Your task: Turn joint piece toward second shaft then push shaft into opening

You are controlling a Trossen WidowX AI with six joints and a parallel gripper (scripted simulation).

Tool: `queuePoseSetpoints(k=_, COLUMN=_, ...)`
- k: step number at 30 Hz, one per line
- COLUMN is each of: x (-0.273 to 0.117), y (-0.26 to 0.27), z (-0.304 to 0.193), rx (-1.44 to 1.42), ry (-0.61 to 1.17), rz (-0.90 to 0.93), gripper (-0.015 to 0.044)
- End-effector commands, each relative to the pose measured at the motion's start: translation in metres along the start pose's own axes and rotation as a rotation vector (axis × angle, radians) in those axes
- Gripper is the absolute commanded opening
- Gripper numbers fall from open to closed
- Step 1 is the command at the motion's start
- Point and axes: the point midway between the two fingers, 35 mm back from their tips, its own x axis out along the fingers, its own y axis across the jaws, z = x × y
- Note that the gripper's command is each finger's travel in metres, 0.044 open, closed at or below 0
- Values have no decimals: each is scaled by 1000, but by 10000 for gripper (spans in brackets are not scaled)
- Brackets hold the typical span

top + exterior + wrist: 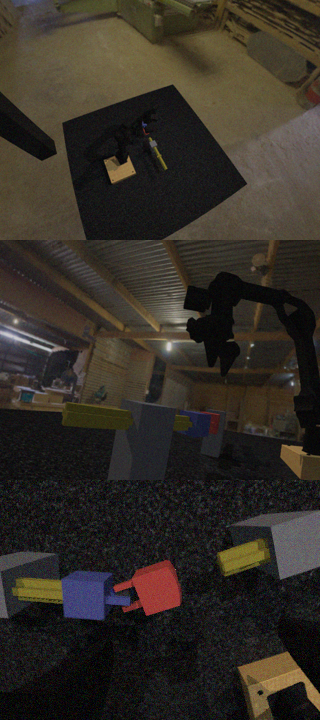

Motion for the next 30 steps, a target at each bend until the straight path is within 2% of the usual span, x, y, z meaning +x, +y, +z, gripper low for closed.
queuePoseSetpoints(k=1, x=6, y=-7, z=2, rx=120, ry=33, rz=31, gripper=440)
queuePoseSetpoints(k=30, x=40, y=-62, z=17, rx=1055, ry=289, rz=270, gripper=440)
